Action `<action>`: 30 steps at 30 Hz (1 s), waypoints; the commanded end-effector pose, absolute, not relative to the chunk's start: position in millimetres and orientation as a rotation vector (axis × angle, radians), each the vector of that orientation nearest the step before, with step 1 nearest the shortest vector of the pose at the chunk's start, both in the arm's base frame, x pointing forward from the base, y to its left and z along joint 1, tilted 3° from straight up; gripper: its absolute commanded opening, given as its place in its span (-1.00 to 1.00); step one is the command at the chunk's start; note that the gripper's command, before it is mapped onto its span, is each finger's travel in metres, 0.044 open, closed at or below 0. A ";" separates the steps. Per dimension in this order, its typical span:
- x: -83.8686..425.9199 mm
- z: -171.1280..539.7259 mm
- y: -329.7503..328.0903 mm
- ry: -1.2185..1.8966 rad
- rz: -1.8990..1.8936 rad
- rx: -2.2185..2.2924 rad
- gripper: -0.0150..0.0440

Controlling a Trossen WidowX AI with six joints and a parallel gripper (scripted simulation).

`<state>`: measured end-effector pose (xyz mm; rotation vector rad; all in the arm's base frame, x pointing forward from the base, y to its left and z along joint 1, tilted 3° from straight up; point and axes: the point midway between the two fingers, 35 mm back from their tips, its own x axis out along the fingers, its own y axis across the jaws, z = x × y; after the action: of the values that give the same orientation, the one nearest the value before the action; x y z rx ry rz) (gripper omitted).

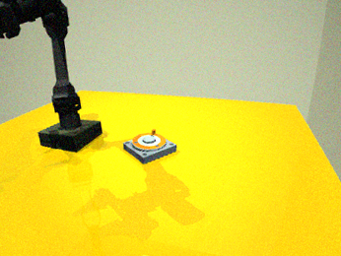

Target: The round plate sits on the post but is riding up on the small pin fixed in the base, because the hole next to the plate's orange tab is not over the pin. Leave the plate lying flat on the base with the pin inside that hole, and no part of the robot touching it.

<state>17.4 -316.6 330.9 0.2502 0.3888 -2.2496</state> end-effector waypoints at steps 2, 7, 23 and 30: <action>32.8 322.3 -320.1 0.437 -2.183 0.259 0.69; 131.1 266.3 -318.1 0.718 -1.756 0.285 0.24; 316.0 128.6 -147.0 1.319 -0.642 0.196 -0.49; 333.2 83.5 -30.6 1.527 -0.172 0.179 -0.49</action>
<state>331.6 -84.4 102.2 0.1929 1.4301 -0.3813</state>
